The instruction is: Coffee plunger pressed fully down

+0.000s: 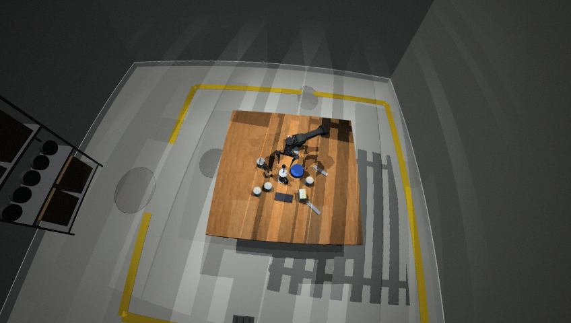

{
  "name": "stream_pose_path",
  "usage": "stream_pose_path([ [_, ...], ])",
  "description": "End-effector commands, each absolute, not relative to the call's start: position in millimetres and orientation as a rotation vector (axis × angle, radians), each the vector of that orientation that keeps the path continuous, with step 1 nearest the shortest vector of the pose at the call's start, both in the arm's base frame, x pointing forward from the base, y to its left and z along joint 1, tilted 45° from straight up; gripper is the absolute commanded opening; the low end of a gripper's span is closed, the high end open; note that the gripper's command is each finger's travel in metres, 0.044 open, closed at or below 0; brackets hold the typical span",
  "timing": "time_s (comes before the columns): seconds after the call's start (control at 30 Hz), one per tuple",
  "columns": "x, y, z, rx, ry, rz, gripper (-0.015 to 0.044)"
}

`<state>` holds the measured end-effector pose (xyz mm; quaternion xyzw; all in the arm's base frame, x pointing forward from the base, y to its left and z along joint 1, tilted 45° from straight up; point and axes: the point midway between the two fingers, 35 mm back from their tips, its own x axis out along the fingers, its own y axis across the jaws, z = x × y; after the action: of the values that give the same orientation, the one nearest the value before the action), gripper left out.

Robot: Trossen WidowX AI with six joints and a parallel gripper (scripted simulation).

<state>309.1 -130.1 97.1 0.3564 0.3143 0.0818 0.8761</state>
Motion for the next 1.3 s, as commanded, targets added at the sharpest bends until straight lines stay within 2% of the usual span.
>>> stream_pose_path([
  [0.0, 312.9, -127.4, 90.7, 0.753, 0.663, 0.165, 0.0440],
  [0.17, 316.0, -125.5, 88.8, 0.754, 0.662, 0.165, 0.0440],
  [0.53, 316.0, -125.5, 88.8, 0.754, 0.662, 0.165, 0.0151],
  [0.67, 316.0, -125.5, 88.8, 0.754, 0.662, 0.165, 0.0125],
  [1.27, 317.0, -116.6, 76.0, 0.753, 0.665, 0.164, 0.0123],
])
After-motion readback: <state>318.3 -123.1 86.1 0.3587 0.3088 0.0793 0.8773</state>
